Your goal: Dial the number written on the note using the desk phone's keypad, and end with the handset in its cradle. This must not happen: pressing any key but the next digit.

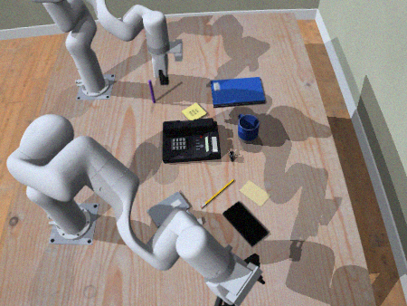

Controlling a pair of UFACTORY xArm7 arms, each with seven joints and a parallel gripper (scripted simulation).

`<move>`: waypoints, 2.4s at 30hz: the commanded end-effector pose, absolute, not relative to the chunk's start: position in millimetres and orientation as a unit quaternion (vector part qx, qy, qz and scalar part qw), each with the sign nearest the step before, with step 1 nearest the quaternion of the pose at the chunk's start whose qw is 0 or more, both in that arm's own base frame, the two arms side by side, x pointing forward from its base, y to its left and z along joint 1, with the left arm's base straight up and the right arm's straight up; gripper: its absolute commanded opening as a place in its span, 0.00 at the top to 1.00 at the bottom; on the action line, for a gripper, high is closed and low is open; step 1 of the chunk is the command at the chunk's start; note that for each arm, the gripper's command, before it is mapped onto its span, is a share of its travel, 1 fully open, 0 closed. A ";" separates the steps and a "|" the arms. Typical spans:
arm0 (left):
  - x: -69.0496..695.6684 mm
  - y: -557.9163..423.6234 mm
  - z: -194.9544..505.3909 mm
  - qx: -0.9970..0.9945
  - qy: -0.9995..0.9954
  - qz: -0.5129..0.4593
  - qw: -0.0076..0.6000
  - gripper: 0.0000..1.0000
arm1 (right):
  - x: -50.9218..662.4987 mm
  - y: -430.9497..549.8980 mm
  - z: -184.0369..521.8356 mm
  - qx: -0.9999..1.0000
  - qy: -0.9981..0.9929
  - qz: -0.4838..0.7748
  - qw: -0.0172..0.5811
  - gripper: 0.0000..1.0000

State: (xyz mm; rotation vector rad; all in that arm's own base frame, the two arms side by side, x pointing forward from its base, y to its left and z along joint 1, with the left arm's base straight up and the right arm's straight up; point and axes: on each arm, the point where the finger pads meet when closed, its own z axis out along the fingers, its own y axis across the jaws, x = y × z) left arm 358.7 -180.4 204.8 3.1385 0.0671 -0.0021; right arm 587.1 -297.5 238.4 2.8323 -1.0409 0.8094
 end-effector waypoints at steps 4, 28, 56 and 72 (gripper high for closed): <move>359.3 -180.6 205.6 1.000 0.021 0.000 0.002 1.00 | 561.4 -322.2 241.3 0.903 -0.352 0.248 0.015 0.00; 370.7 -180.0 205.6 1.000 0.024 0.001 0.000 1.00 | 461.0 -392.7 244.6 0.885 -0.420 0.200 0.030 0.00; 502.4 -172.8 205.9 1.000 0.024 0.001 0.000 1.00 | 331.2 -442.0 247.3 0.853 -0.500 0.143 0.038 0.00; 553.2 -170.0 206.1 1.000 0.024 0.001 0.000 1.00 | 252.5 -453.2 248.5 0.830 -0.546 0.108 0.037 0.00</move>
